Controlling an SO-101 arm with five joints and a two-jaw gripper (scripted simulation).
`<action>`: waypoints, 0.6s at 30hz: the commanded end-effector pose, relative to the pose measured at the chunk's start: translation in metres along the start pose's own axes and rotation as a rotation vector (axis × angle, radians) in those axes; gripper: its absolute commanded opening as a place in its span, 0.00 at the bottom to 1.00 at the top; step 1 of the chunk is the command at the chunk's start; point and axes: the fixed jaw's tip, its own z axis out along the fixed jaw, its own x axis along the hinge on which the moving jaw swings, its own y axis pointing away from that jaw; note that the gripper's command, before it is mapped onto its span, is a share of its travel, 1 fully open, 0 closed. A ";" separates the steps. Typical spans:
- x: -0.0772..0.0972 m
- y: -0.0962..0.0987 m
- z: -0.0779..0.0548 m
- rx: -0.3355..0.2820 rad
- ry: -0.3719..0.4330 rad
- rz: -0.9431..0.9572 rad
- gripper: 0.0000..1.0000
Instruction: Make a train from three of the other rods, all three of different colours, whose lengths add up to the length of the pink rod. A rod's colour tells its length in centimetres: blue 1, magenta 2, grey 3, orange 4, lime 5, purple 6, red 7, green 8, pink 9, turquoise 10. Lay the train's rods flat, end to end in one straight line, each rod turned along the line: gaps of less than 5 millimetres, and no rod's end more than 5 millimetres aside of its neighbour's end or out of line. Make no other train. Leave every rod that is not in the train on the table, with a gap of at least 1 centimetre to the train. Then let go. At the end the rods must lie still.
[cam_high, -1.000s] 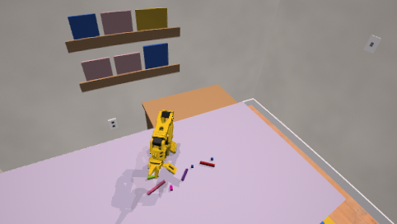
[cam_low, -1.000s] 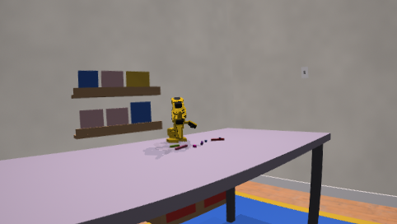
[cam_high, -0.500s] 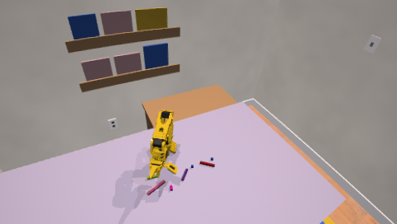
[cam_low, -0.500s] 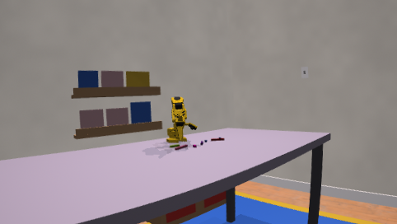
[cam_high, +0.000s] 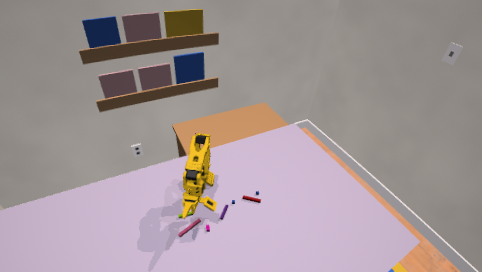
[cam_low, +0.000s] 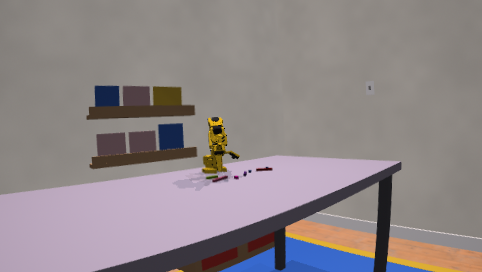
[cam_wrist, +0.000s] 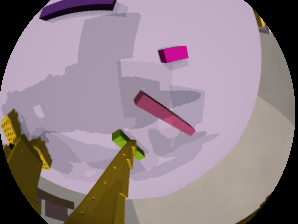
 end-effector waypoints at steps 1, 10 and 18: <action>0.000 -0.013 -0.009 0.059 -0.001 0.013 1.00; 0.000 -0.015 -0.011 0.051 -0.001 0.027 1.00; 0.000 -0.003 -0.007 -0.004 -0.001 0.031 1.00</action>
